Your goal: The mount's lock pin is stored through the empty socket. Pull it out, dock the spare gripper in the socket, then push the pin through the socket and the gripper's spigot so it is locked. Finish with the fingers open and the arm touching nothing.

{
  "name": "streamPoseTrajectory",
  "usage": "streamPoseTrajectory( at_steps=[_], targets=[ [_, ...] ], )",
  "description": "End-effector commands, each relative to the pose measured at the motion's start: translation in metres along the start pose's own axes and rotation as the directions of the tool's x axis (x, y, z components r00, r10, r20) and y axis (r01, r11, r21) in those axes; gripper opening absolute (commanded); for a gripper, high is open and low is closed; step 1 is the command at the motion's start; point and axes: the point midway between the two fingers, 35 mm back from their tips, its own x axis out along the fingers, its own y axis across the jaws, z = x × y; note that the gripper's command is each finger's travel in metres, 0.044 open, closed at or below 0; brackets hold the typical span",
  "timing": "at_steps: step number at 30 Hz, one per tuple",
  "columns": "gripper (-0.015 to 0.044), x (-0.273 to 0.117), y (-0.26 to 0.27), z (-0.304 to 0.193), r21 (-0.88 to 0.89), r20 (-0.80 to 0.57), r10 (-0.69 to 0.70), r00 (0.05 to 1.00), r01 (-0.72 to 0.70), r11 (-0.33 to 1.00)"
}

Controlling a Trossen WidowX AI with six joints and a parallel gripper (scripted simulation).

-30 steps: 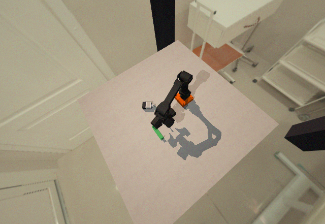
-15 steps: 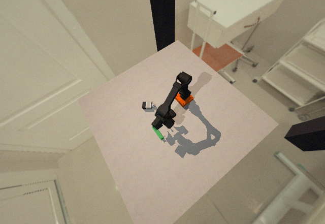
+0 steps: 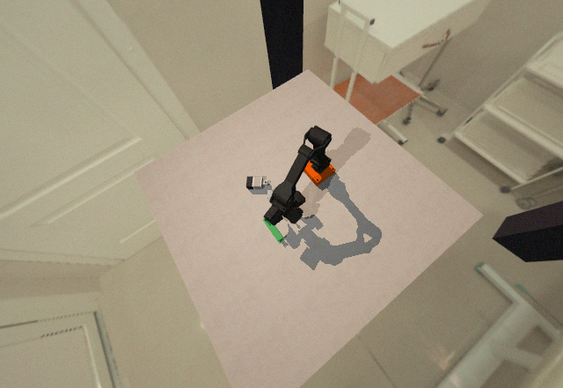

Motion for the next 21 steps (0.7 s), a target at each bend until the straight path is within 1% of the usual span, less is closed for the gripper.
streamPoseTrajectory(
  at_steps=[1,11,13,21],
  targets=[
    [0.0274,0.0020,0.0000,0.0008,0.003,0.004,-0.002,1.000,0.002,1.000],
    [0.0011,0.0020,0.0000,0.0008,0.003,0.004,-0.002,1.000,0.002,1.000],
    [0.0000,0.0020,0.0000,0.0008,0.003,0.004,-0.002,1.000,0.002,1.000],
    [0.0000,0.0018,0.0001,0.0009,0.003,0.006,-0.001,1.000,0.001,1.000]
  ],
)
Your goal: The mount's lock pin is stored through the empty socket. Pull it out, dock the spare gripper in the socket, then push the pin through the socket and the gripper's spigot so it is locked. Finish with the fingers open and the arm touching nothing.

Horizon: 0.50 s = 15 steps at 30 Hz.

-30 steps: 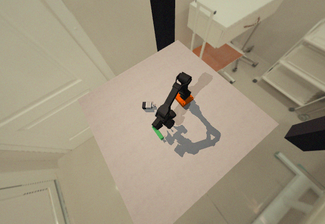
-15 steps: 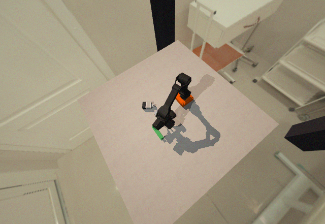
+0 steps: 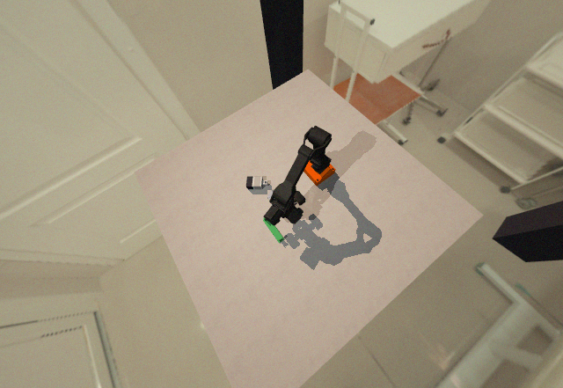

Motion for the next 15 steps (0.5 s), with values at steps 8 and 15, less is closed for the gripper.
streamPoseTrajectory(
  at_steps=[8,15],
  targets=[
    [0.0000,-0.0070,-0.0002,0.0039,0.003,0.117,0.005,0.993,-0.006,1.000],
    [0.0000,-0.0098,0.0000,0.0090,0.005,0.163,0.005,0.987,-0.006,1.000]
  ],
)
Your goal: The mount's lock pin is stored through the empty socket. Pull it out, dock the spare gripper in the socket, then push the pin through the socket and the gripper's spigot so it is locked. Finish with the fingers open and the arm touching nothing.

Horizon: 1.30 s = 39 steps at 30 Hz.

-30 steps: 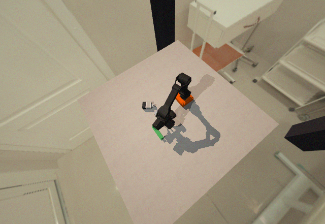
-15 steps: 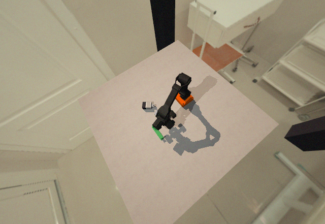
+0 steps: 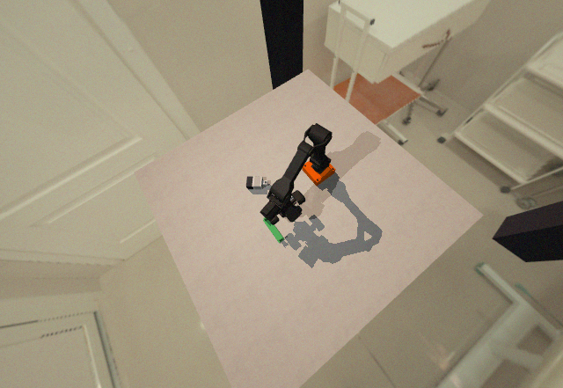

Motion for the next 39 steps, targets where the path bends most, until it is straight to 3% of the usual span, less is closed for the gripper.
streamPoseTrajectory(
  at_steps=[1,39],
  targets=[
    [0.0000,0.000,0.000,0.004,-0.003,0.026,0.001,1.000,-0.001,1.000],
    [0.0000,-0.003,0.000,0.031,-0.003,0.035,0.000,0.999,0.000,1.000]
  ],
)
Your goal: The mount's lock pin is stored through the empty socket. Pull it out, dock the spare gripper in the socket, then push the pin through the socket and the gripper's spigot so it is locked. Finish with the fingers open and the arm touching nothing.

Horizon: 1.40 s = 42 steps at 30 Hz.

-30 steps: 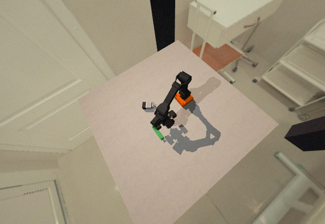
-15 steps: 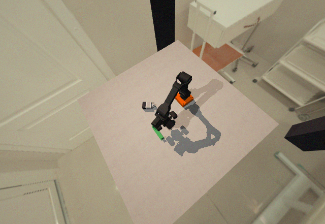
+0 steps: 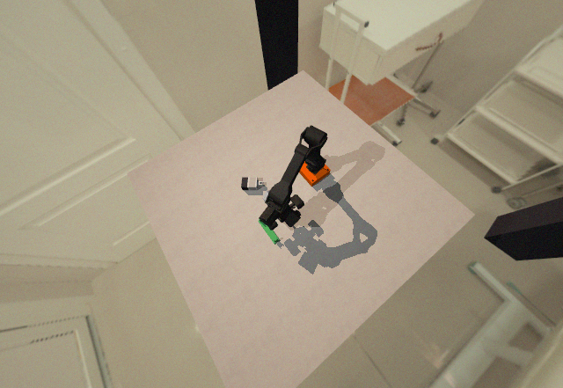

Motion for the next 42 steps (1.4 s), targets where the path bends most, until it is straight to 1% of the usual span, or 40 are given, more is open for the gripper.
streamPoseTrajectory(
  at_steps=[1,42],
  targets=[
    [0.0000,0.000,0.000,0.004,0.000,-0.003,0.000,1.000,0.000,1.000],
    [0.0000,0.000,0.000,0.037,0.001,-0.009,0.009,1.000,-0.009,1.000]
  ],
)
